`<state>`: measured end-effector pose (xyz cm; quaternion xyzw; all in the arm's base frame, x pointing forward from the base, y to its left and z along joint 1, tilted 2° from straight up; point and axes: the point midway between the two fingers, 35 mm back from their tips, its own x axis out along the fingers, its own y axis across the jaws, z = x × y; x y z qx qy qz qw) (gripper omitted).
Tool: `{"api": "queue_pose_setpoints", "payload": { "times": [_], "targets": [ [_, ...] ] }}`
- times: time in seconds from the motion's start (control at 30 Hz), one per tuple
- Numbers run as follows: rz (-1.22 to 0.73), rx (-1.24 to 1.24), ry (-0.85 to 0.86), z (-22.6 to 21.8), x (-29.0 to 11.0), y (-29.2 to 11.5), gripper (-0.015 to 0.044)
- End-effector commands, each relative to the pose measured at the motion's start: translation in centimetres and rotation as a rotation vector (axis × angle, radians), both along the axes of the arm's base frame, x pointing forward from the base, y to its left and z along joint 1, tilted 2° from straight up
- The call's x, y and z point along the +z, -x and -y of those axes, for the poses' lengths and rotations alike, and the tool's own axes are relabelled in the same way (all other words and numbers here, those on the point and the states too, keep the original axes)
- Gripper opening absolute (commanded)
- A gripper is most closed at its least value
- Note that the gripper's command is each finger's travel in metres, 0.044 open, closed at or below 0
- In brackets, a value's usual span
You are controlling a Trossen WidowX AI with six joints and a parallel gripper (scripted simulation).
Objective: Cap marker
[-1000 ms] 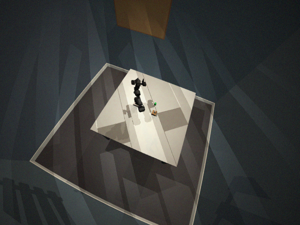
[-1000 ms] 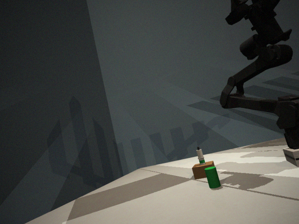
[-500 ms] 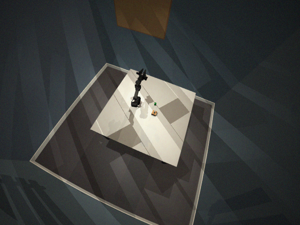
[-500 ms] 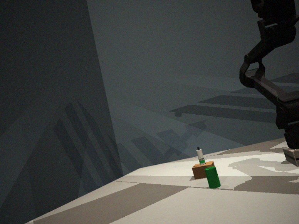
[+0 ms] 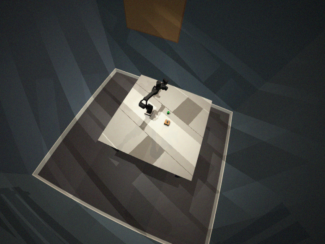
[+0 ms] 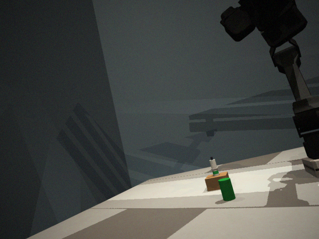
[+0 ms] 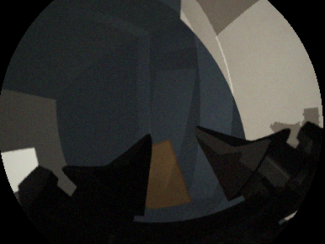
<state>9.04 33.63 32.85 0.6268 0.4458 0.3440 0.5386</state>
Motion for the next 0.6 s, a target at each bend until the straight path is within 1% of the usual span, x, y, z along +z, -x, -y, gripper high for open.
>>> {"api": "queue_pose_setpoints", "payload": {
  "times": [0.0,0.2,0.3,0.43,0.57],
  "targets": [
    [0.125,-0.092,0.371,0.4,-5.5,-5.7,0.0254],
    [0.195,-0.115,0.762,3.6,-11.2,-11.2,0.0254],
    [0.196,-0.094,0.925,5.7,-13.5,-13.1,0.0254],
    [0.144,-0.007,1.187,10.0,-17.0,-15.3,0.0254],
    [0.019,0.154,1.416,15.2,-19.9,-16.5,0.0254]
  ]
}}
